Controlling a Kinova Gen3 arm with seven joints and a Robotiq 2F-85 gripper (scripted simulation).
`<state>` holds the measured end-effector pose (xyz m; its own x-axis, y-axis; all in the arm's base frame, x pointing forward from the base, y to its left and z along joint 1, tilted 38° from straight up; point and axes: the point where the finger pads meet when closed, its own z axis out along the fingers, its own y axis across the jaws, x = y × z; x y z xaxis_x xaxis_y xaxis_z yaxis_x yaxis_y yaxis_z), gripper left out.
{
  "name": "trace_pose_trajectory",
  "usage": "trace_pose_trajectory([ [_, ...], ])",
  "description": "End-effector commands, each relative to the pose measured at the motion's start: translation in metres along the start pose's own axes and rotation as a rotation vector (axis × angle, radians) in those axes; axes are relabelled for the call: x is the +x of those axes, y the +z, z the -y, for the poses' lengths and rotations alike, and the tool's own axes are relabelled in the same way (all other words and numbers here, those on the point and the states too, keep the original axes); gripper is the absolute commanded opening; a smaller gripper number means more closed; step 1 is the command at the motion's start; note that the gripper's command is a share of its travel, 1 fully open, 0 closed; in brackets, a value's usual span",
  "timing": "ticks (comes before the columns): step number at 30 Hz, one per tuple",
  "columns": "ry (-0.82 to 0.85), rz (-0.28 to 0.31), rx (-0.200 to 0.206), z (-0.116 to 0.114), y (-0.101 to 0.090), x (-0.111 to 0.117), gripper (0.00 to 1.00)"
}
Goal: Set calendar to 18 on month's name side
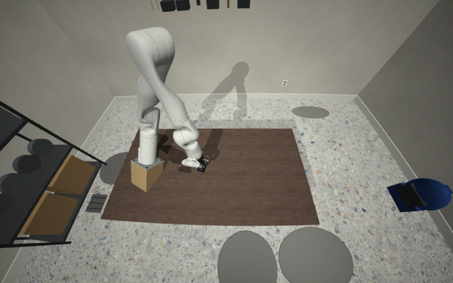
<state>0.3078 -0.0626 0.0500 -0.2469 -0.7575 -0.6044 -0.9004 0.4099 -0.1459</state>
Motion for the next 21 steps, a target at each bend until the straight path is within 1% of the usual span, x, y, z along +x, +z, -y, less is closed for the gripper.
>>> trace_pose_trajectory([
  [1, 0.0, -0.001, 0.001, 0.0, 0.0, 0.0, 0.48],
  [12, 0.0, -0.001, 0.001, 0.0, 0.001, 0.0, 0.48],
  [21, 0.0, -0.001, 0.001, 0.0, 0.015, 0.0, 0.48],
])
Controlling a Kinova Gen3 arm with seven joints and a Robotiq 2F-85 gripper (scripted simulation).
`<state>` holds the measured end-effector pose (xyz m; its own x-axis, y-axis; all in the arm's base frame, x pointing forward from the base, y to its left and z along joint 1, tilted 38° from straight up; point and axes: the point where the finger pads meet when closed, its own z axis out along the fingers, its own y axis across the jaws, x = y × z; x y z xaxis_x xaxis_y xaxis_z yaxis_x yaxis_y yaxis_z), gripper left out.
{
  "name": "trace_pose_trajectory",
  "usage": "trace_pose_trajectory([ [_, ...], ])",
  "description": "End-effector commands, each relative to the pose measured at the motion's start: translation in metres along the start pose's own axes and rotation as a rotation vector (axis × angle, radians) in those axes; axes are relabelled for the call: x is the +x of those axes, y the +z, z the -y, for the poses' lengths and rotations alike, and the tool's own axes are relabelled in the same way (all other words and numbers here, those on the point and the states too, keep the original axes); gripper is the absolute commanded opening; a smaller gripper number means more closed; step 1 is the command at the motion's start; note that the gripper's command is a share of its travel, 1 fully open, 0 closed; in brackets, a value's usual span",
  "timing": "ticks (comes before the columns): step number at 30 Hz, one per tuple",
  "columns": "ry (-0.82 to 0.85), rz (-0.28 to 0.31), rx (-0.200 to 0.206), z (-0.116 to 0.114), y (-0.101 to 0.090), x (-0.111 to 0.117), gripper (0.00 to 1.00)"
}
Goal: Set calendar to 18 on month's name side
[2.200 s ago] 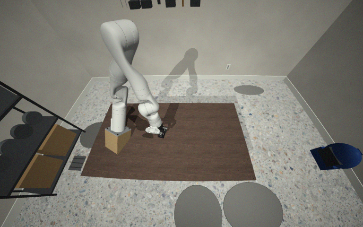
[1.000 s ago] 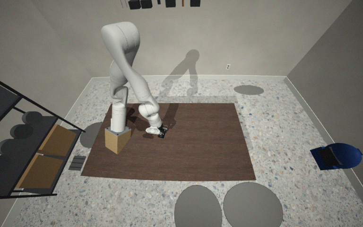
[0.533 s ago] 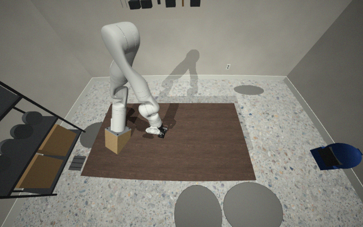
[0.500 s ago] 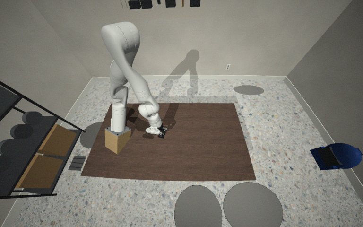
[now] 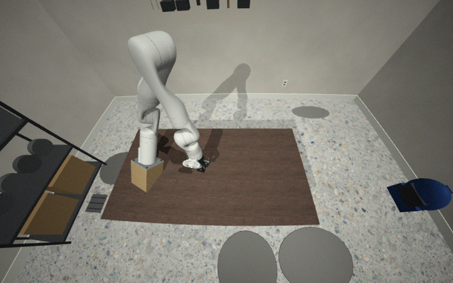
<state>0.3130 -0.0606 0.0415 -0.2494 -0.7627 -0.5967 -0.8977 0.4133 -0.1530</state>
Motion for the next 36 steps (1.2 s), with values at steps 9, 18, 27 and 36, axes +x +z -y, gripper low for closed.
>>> trace_pose_trajectory([
  [9, 0.001, 0.009, -0.007, -0.002, 0.017, -0.002, 0.48],
  [18, 0.001, 0.009, -0.007, -0.003, 0.021, -0.002, 0.48],
  [27, 0.001, 0.009, -0.007, -0.003, 0.021, -0.002, 0.48],
  [36, 0.001, 0.009, -0.007, -0.003, 0.021, -0.002, 0.48],
])
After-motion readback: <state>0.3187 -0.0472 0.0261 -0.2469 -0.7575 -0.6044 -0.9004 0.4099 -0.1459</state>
